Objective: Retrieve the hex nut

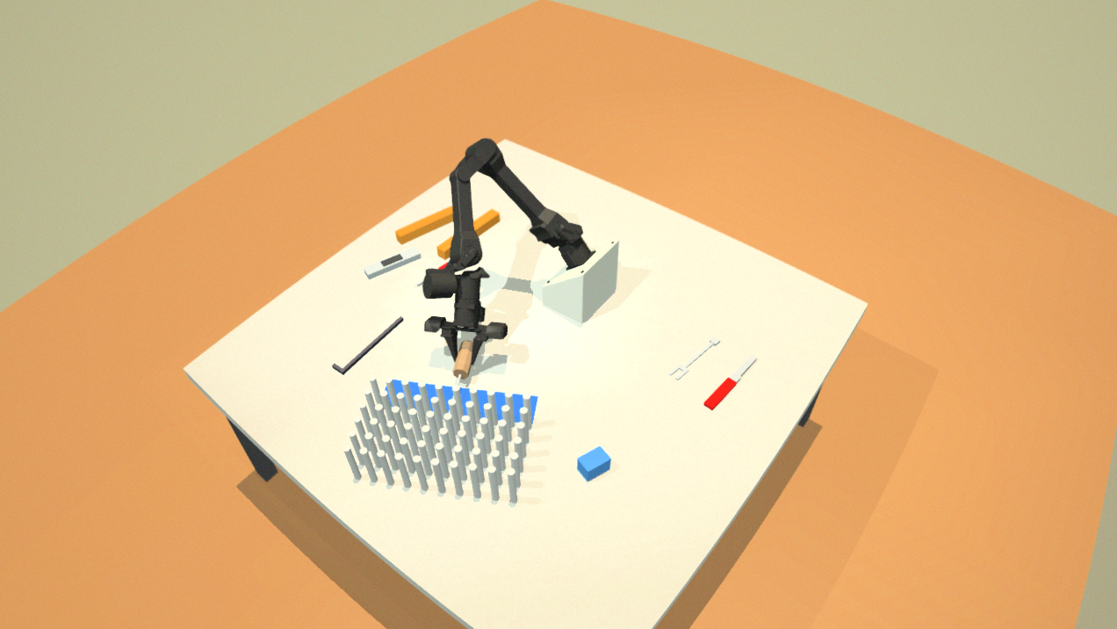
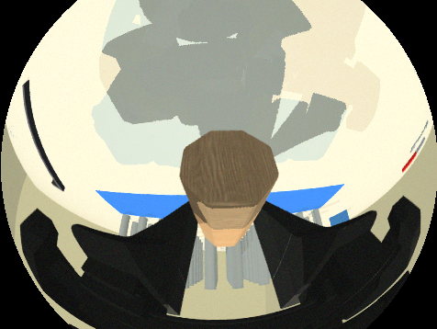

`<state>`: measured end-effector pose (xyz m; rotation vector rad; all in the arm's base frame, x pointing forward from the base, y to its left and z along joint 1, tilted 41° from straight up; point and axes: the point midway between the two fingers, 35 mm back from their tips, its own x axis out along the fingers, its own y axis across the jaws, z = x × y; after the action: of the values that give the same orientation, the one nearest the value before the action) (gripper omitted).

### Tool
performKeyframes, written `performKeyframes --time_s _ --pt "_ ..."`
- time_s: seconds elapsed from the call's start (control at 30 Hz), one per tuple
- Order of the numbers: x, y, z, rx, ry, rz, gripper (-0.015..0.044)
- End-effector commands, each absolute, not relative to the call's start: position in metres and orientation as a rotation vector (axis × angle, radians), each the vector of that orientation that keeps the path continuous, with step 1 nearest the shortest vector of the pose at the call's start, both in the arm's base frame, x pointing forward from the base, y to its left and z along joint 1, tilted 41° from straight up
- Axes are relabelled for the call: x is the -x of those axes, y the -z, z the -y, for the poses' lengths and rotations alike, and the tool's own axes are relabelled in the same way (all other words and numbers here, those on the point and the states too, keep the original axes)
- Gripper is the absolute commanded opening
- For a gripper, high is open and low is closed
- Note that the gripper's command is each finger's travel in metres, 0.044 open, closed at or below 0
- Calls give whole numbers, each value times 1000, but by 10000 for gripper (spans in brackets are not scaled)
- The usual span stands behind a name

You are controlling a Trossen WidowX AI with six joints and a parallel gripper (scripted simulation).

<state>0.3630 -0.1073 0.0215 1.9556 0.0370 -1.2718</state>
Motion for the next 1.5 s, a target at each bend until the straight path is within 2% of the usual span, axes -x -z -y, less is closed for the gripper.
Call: performKeyframes --time_s 0.0,1.47 --pt "-368 -21 107 -1960 1267 -33 0" --pt "-396 -13 97 -1963 1265 -34 0"
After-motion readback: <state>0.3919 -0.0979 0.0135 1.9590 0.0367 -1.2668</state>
